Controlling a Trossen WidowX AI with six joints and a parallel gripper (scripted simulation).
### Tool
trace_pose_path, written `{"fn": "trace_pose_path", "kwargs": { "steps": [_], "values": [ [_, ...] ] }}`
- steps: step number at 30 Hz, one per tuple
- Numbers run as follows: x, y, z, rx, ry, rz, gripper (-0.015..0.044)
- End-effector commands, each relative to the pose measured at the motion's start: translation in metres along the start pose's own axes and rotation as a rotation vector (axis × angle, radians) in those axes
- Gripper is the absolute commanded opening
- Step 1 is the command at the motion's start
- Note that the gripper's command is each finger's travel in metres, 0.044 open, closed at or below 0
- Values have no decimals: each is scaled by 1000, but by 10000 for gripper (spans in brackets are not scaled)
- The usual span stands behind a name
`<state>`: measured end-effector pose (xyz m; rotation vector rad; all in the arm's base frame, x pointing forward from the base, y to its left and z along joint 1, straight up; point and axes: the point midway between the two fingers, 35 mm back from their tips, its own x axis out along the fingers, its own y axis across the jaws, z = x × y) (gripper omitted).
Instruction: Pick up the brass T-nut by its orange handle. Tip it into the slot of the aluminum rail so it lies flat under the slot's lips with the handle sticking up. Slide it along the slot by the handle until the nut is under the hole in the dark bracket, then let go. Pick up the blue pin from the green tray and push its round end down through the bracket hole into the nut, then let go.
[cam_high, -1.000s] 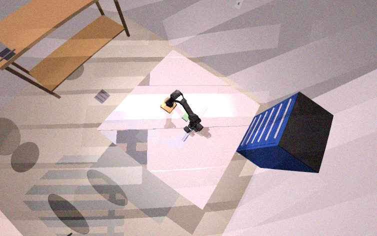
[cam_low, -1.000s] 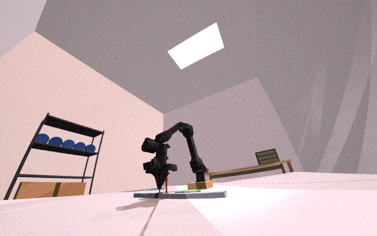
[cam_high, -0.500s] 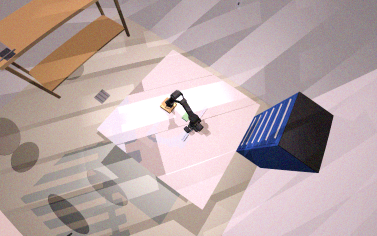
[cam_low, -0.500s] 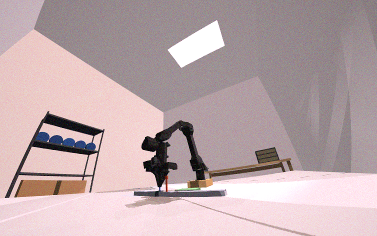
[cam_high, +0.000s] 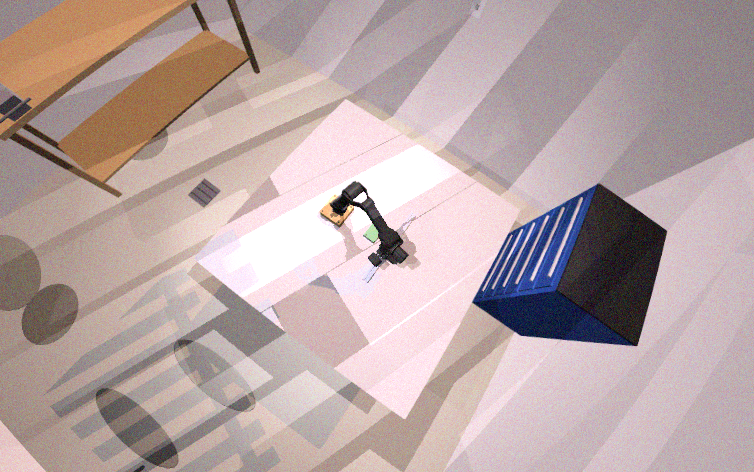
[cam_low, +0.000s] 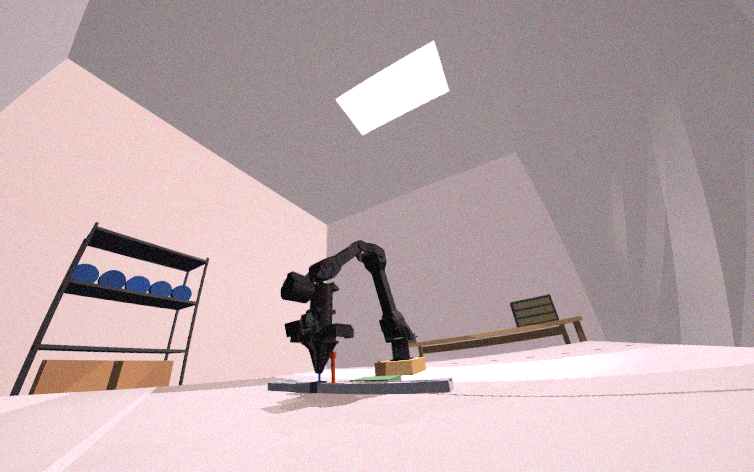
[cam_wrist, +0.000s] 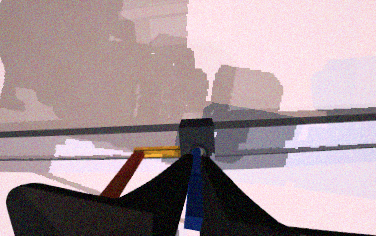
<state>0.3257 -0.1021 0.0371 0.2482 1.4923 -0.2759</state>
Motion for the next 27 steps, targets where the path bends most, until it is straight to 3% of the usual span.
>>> {"fn": "trace_pose_path", "kwargs": {
  "steps": [1,27],
  "values": [
    [2,0,1,3,17,-6,-150],
    [3,1,5,3,95,-22,-150]
  ]
}}
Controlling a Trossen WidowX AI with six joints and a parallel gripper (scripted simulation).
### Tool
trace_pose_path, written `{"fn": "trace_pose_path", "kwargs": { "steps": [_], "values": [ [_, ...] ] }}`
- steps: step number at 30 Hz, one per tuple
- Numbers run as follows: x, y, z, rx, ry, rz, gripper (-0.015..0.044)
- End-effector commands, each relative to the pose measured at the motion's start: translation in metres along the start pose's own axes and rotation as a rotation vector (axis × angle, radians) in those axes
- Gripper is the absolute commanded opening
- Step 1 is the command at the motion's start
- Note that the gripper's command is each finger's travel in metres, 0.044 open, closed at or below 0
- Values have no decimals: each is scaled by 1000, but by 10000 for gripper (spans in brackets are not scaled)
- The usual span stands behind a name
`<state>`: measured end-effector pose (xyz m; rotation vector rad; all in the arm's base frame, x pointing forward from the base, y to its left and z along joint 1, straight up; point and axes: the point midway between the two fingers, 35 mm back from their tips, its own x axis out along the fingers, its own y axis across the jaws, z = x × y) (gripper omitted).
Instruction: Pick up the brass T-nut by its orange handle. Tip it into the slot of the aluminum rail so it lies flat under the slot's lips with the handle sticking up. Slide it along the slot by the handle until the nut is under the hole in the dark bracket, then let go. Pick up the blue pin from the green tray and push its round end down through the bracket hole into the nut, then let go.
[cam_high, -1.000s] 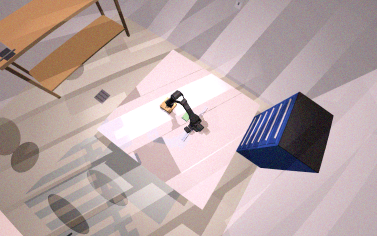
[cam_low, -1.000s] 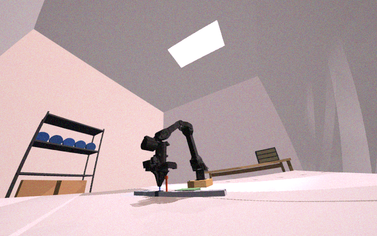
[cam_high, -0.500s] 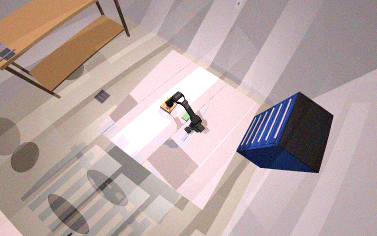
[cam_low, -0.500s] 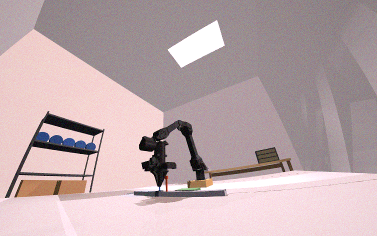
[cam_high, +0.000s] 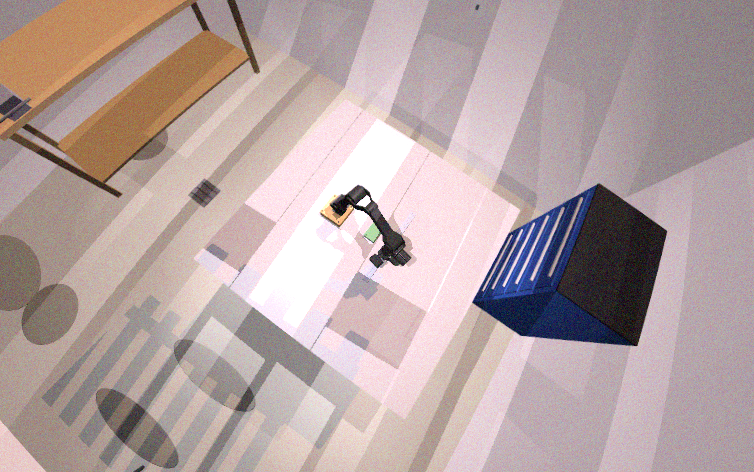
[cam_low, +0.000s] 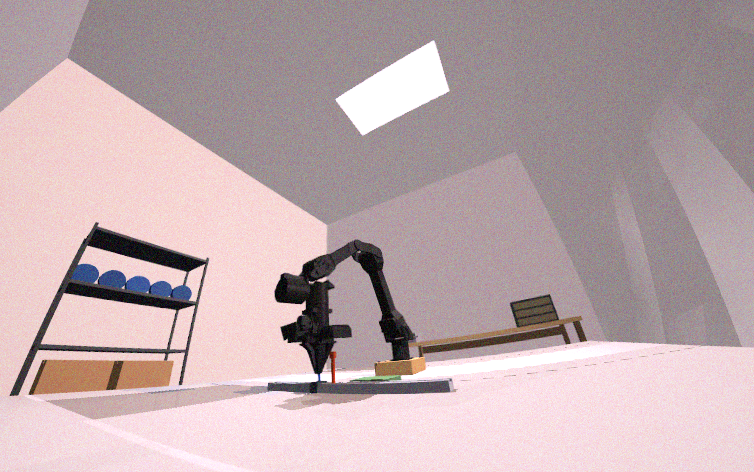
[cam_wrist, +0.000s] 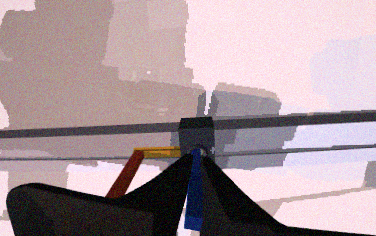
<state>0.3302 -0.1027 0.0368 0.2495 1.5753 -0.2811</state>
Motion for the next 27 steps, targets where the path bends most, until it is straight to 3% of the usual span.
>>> {"fn": "trace_pose_path", "kwargs": {
  "steps": [1,21,27],
  "values": [
    [2,0,1,4,17,-6,-150],
    [0,0,1,0,24,-5,-150],
    [1,0,1,0,28,-7,7]
  ]
}}
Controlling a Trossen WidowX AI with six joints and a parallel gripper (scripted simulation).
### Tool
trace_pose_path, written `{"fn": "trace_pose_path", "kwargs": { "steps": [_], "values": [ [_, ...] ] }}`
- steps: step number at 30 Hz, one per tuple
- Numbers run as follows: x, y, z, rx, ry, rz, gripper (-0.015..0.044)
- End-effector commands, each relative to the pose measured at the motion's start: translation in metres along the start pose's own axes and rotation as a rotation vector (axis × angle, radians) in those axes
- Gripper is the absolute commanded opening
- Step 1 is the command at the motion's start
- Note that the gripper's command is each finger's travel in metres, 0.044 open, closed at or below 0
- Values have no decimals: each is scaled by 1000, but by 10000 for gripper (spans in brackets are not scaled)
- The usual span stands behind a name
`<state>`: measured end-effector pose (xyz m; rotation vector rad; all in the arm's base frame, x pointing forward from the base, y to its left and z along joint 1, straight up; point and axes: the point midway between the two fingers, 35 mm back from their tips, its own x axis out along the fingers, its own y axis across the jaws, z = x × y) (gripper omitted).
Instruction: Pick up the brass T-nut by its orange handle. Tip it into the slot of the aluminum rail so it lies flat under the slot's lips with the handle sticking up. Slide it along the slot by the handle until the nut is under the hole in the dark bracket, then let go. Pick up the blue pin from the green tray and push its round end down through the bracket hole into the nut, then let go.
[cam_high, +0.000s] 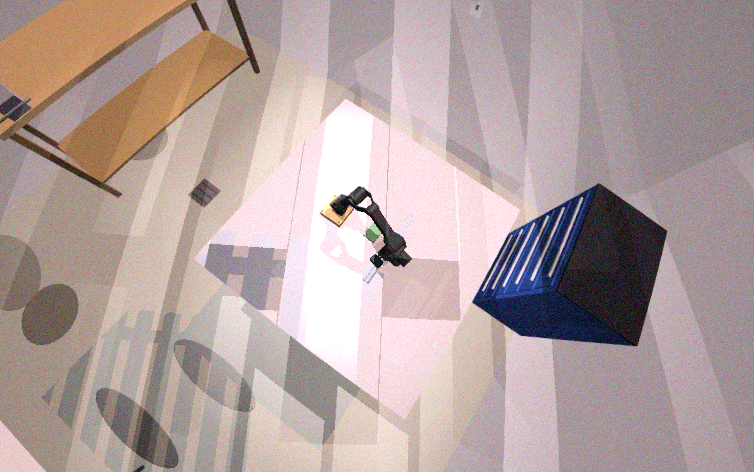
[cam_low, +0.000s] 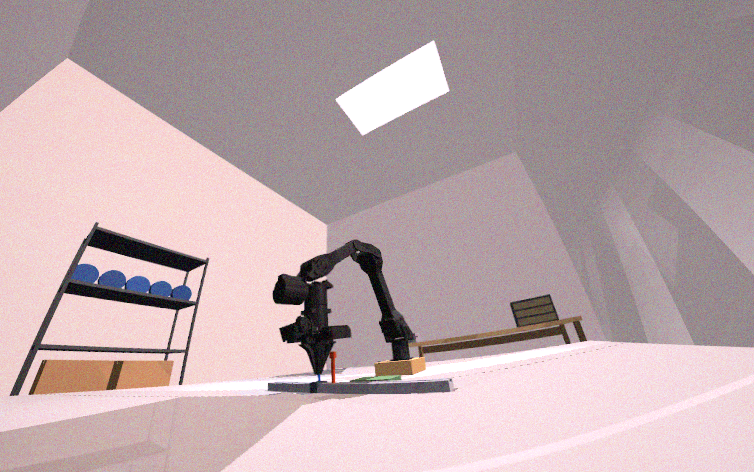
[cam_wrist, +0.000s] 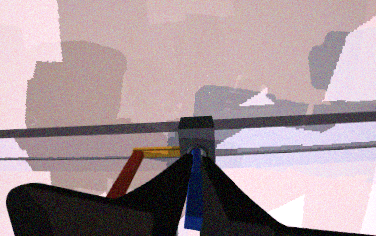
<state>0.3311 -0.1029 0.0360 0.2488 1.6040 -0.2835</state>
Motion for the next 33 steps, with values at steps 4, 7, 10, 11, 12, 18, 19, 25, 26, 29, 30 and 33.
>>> {"fn": "trace_pose_path", "kwargs": {
  "steps": [4,7,10,11,12,18,19,25,26,29,30,33],
  "values": [
    [0,0,0,0,0,0,90],
    [-1,0,0,0,0,0,90],
    [-8,0,0,0,0,0,90],
    [-12,0,-1,0,0,0,90],
    [-17,-1,-2,0,0,0,90],
    [-17,-1,-5,0,6,-1,116],
    [-17,-1,-5,0,6,-1,142],
    [-17,-1,-5,0,6,-1,160],
    [-17,-1,-5,0,6,-1,160],
    [-17,-1,-5,0,6,-1,160],
    [-18,-1,-5,0,6,-1,160],
    [-29,-1,-5,0,5,-1,160]
  ]
}}
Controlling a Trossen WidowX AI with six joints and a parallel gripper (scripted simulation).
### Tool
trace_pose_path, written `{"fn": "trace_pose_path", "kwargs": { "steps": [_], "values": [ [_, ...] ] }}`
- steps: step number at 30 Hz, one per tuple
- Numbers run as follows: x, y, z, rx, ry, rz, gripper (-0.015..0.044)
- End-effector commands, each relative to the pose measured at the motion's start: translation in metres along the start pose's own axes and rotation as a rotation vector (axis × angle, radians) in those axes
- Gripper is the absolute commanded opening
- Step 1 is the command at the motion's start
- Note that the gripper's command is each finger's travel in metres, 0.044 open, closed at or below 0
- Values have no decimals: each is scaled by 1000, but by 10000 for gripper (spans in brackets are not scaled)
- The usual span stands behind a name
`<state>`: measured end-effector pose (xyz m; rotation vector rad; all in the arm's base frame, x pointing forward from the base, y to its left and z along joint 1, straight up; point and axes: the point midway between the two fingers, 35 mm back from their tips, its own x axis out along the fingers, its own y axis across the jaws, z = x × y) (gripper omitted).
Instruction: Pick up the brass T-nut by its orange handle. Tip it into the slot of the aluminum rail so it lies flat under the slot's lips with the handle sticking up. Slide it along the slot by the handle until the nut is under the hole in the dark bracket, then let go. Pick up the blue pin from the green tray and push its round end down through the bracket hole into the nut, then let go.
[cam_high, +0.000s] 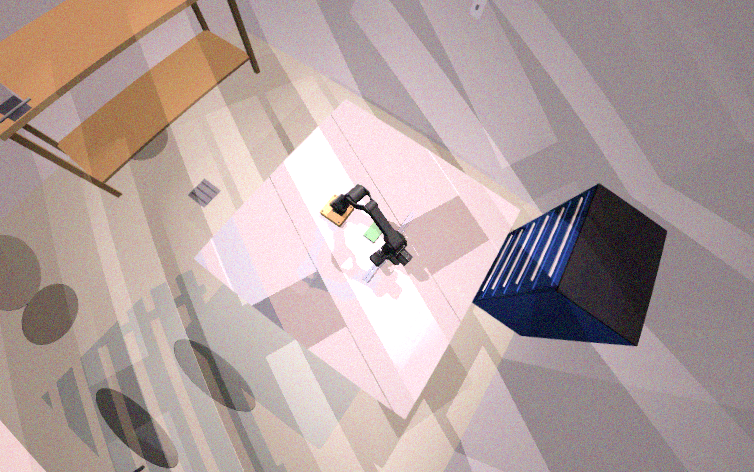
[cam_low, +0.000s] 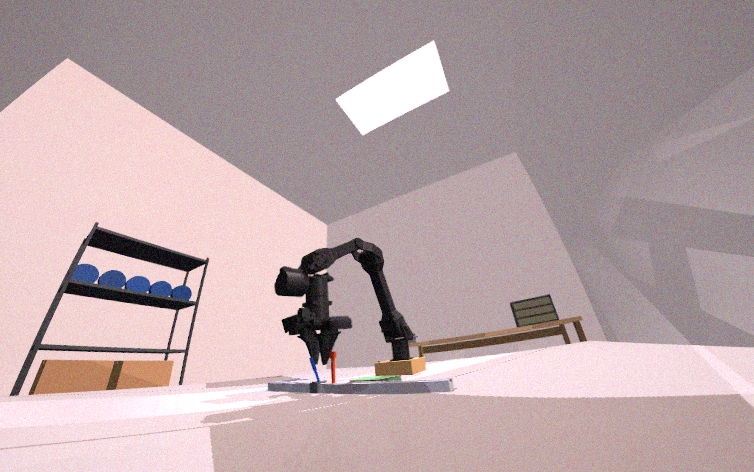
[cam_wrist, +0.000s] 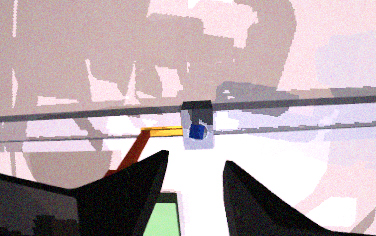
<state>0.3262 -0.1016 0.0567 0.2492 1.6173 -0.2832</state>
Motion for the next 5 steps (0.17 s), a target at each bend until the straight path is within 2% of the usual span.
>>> {"fn": "trace_pose_path", "kwargs": {
  "steps": [1,5],
  "values": [
    [-14,0,1,0,-8,1,160],
    [-30,-1,-1,0,-9,1,160]
  ]
}}
